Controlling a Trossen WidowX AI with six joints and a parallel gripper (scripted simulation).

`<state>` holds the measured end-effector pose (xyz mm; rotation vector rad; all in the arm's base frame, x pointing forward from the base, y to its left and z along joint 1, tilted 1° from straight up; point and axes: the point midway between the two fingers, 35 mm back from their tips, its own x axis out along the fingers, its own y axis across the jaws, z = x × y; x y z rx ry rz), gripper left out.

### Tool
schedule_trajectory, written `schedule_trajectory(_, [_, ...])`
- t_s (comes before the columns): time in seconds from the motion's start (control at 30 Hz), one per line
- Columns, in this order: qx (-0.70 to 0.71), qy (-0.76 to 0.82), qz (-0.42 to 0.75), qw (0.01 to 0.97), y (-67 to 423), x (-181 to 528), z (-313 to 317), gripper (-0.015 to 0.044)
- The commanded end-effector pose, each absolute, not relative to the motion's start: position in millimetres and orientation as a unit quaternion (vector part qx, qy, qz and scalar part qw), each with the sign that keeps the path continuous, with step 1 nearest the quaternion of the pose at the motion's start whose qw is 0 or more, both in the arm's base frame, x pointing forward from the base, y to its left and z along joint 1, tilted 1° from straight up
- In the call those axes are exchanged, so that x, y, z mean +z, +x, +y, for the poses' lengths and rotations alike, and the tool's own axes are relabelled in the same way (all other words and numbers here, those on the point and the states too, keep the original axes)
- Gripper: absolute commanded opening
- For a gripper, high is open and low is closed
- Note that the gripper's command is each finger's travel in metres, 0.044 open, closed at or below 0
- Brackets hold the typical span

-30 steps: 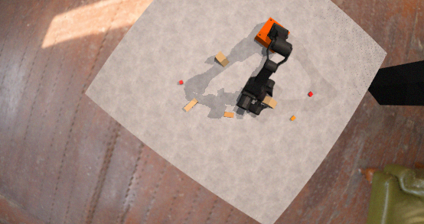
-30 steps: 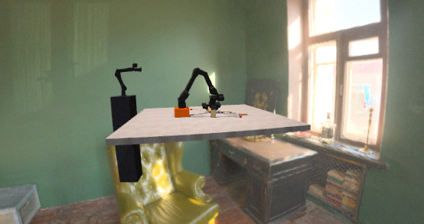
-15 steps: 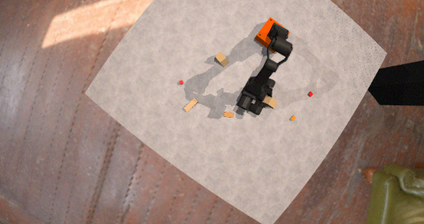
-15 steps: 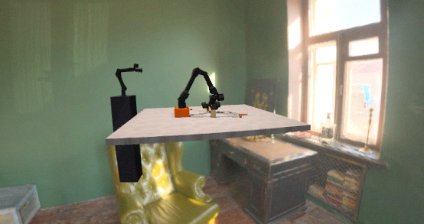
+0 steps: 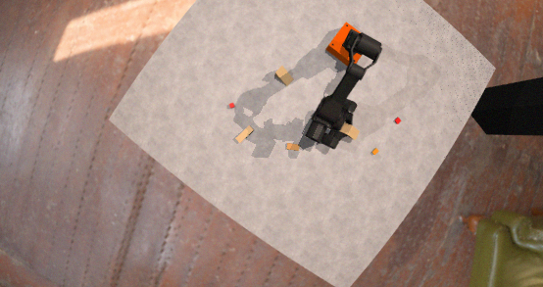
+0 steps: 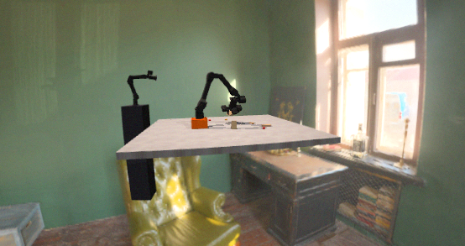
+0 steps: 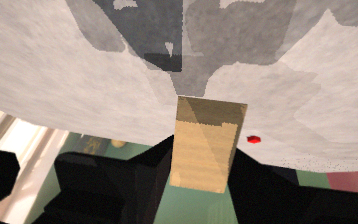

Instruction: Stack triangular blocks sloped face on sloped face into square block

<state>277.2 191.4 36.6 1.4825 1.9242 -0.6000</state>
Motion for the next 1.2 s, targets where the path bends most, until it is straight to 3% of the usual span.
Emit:
schedule_trajectory(0.0, [-0.226, 0.564, 0.729, 0.316, 276.5, 59.4, 191.3, 0.0])
schedule_trajectory(0.33, [-0.228, 0.562, 0.729, 0.317, 274.4, 63.8, 191.0, 0.0])
schedule_trajectory(0.53, [-0.304, 0.539, 0.703, 0.35, 271.3, 59.0, 197.0, 0.0])
schedule_trajectory(1.17, [-0.483, 0.504, 0.517, 0.496, 268.1, 71.5, 210.9, 0.0])
